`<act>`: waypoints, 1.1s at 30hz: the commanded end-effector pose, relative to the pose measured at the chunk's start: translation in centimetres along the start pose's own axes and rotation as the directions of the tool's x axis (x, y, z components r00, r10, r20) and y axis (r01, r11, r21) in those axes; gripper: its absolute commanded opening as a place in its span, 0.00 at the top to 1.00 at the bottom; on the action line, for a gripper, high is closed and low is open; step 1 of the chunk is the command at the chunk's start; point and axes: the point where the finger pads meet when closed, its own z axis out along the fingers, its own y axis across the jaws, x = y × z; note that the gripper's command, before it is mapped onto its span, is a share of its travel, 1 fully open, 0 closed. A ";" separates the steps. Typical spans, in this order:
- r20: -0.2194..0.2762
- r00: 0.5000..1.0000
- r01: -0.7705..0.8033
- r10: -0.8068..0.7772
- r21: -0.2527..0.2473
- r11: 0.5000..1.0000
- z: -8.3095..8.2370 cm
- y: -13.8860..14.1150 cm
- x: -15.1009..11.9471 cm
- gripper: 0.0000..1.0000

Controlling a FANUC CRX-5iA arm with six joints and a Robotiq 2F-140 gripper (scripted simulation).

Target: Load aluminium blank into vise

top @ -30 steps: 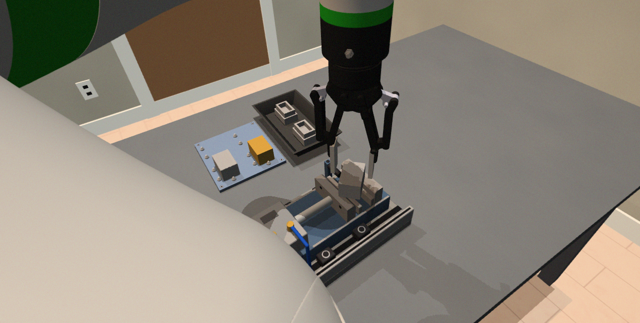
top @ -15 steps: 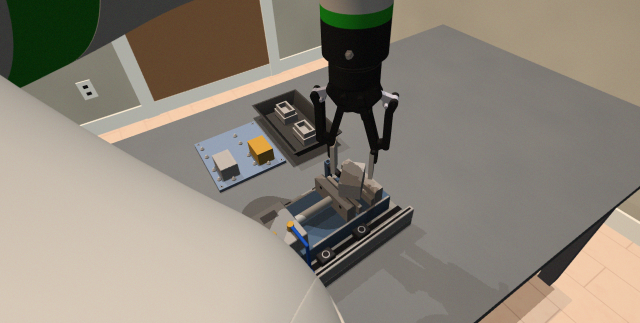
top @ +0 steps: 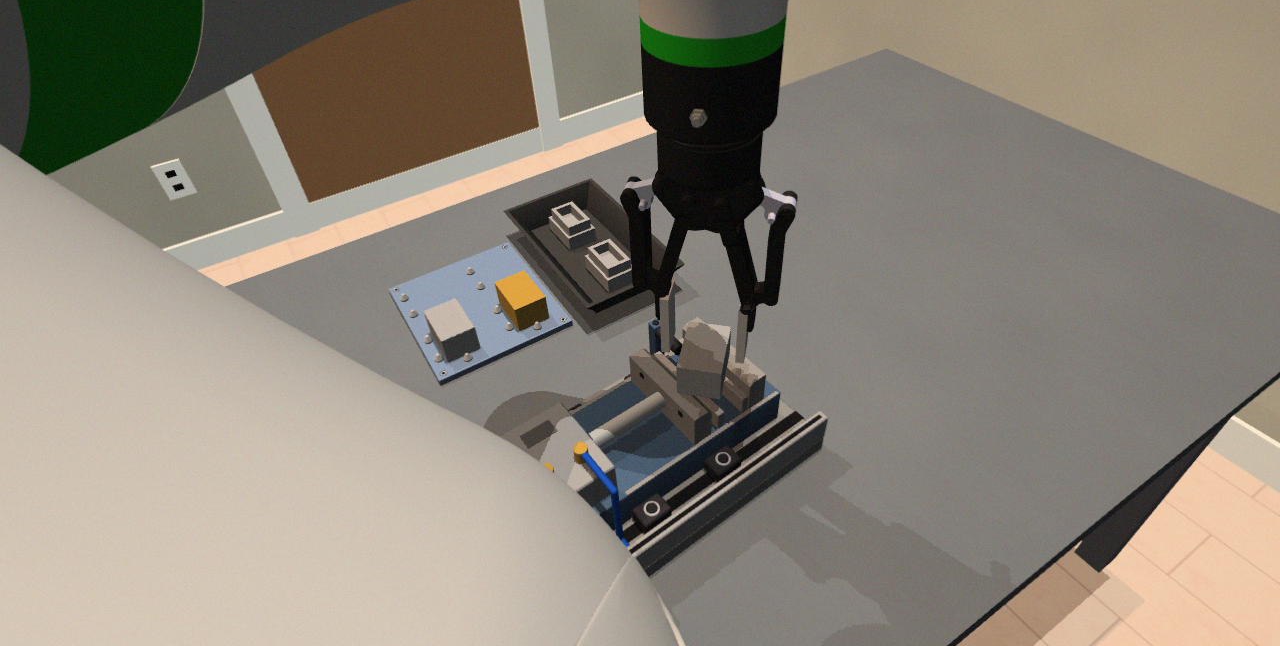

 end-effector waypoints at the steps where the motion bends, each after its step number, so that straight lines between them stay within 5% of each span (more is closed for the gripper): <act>1: 0.000 1.000 0.000 0.000 0.000 1.000 0.1 0.0 0.0 0.60; 33: 0.000 1.000 0.000 0.000 0.000 1.000 0.9 0.0 0.0 0.60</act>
